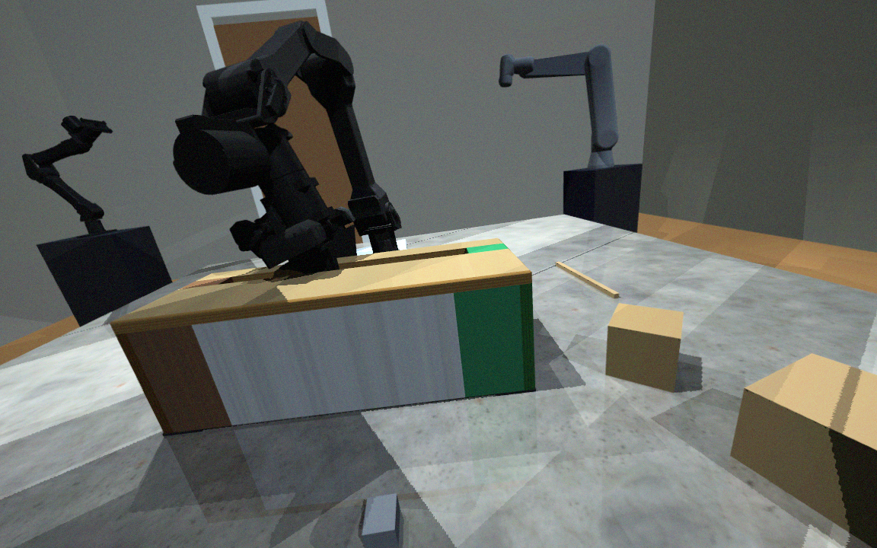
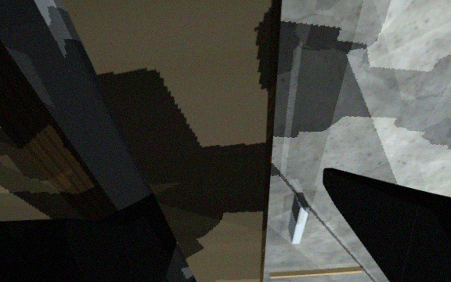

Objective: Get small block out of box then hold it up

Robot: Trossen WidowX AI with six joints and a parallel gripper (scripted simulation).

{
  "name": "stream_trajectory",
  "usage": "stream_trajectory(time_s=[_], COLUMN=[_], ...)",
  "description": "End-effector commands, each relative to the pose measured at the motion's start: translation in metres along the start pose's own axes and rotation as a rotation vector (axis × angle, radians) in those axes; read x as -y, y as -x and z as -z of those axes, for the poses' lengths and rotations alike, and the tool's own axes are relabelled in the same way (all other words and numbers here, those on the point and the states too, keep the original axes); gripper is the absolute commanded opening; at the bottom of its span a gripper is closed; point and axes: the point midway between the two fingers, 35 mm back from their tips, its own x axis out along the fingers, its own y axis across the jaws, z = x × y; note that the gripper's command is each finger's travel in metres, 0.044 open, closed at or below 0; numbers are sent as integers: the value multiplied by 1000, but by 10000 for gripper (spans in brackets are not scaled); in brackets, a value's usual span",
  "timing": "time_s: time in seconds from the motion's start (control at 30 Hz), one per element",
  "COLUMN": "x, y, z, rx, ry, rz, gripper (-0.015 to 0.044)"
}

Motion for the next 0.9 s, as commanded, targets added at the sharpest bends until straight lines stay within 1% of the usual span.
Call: stream_trajectory(time_s=[0.0,0.4,0.87], x=[1,2,2], y=[-2,2,-2], z=[5,-5,7], rx=[-3,-2,-4], ry=[-3,-3,-3], rz=[-1,-1,-1], gripper=[400,400,400])
